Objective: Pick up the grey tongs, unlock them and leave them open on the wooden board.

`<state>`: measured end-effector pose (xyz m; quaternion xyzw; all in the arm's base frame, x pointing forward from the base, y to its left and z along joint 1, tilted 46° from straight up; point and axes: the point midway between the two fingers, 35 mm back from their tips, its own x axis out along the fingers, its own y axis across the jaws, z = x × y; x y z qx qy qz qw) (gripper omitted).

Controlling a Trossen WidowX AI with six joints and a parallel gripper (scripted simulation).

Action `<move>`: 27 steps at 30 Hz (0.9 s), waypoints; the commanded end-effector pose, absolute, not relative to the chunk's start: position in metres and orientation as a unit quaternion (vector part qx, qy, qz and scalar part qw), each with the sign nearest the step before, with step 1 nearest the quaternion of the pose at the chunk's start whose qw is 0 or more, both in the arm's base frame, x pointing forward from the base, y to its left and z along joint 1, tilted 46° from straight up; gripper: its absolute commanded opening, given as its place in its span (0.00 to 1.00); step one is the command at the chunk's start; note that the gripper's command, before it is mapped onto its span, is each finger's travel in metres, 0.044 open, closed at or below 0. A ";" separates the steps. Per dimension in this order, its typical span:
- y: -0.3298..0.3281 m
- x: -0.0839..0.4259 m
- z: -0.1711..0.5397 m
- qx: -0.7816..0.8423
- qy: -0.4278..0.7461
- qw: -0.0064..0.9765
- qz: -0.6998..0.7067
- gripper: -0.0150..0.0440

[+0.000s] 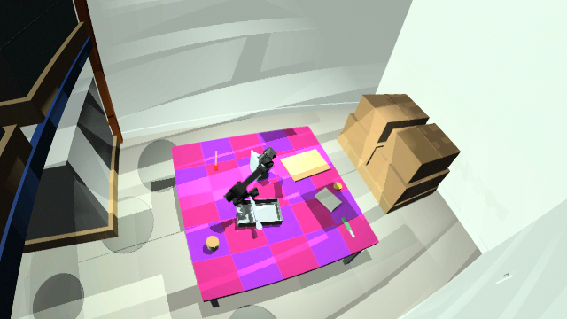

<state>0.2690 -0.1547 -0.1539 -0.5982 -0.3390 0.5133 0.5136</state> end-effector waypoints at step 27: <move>-0.107 0.283 -0.167 -0.585 -0.338 0.517 0.525 0.69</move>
